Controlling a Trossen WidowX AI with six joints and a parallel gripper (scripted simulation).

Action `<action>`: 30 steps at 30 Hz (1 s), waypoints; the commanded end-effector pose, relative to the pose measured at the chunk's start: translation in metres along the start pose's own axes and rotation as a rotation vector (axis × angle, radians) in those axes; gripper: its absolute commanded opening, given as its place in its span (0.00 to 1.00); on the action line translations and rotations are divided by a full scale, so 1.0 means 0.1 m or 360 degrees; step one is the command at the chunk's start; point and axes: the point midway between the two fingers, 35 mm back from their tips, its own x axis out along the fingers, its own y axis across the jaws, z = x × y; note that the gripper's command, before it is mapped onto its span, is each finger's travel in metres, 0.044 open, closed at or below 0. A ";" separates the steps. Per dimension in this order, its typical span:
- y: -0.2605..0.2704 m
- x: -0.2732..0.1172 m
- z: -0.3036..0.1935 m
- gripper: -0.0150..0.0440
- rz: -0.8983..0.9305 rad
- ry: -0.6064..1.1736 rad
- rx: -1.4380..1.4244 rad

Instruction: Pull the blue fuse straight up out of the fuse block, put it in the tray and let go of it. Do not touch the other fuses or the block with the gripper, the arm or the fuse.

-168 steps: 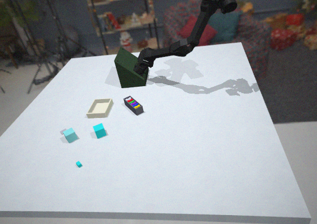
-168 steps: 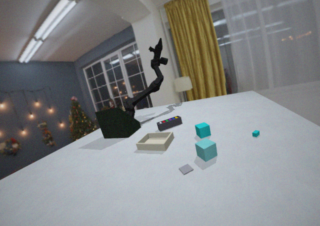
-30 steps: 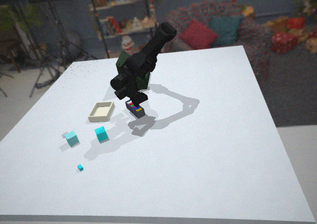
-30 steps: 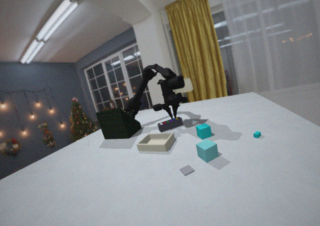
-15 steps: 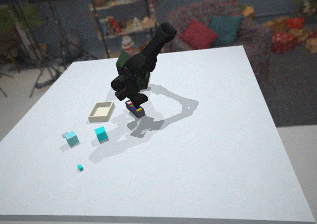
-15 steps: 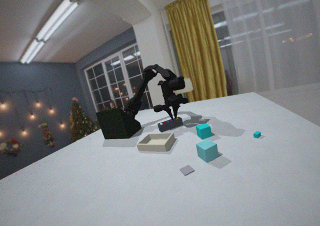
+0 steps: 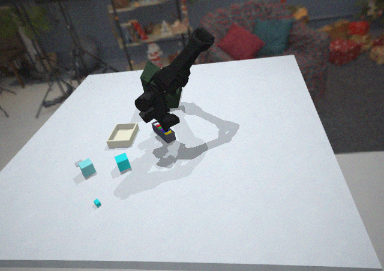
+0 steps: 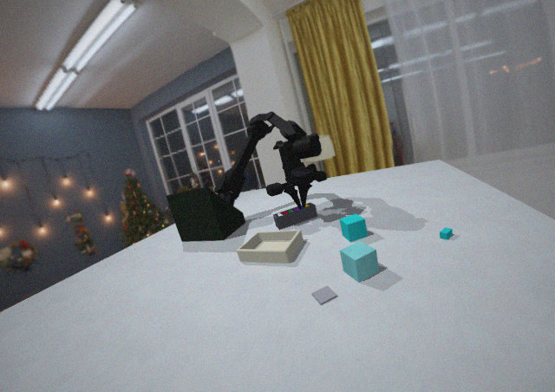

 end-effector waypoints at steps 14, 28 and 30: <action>0.00 -0.03 0.00 0.25 0.0000 0.0000 0.0000; 0.00 -0.10 0.01 0.25 0.0000 0.0000 0.0001; 0.00 -0.11 0.01 0.25 0.0000 0.0000 0.0001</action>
